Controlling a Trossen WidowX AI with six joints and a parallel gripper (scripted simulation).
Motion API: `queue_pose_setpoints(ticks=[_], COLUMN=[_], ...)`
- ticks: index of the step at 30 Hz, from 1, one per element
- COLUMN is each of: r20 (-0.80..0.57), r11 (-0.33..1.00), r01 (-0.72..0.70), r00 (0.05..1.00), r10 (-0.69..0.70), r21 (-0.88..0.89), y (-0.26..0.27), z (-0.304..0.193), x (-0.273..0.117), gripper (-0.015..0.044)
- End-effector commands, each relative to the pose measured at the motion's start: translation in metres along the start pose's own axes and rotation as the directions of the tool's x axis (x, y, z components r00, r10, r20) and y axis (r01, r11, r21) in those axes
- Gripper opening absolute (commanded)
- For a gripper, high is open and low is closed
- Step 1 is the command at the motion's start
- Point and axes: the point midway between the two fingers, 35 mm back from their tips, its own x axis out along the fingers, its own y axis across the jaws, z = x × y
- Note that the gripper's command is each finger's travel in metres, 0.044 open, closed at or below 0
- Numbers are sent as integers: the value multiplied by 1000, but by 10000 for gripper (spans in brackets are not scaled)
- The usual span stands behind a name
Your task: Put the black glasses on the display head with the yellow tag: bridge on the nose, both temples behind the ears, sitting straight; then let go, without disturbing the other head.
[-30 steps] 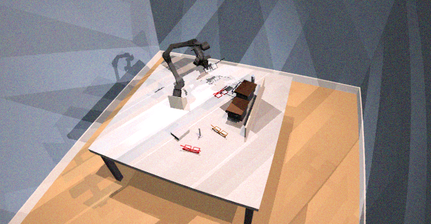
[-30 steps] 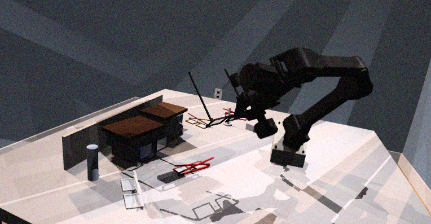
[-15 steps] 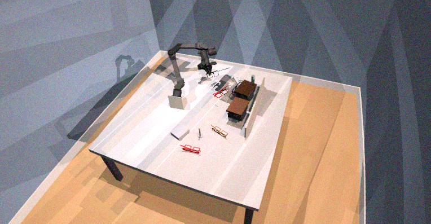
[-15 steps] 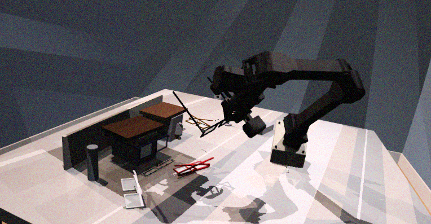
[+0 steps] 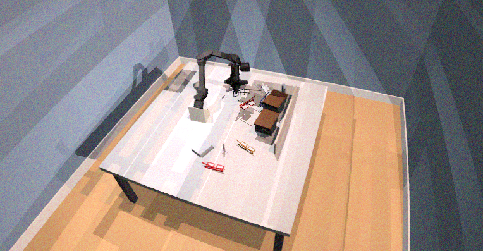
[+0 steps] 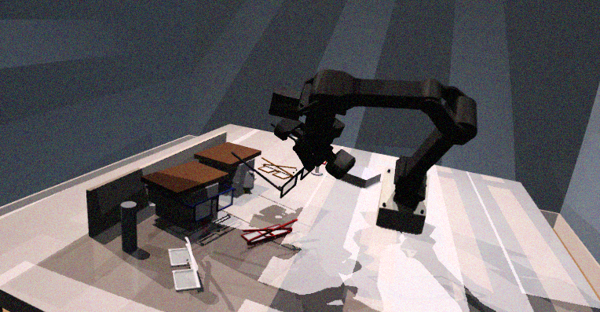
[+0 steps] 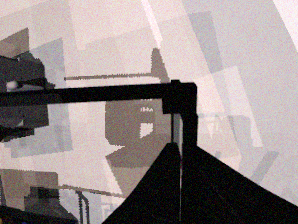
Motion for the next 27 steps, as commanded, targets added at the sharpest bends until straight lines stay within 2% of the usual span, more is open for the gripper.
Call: queue_pose_setpoints(ticks=[1, 15, 27], r20=[-17, -163, -369], r11=[996, 958, 940], r01=[81, 241, 245], r00=[996, 950, 873], r10=[-82, -265, -320], r21=[-39, -155, -236], y=[10, 33, 42], z=[13, 59, 102], x=[18, 63, 94], gripper=[0, 0, 0])
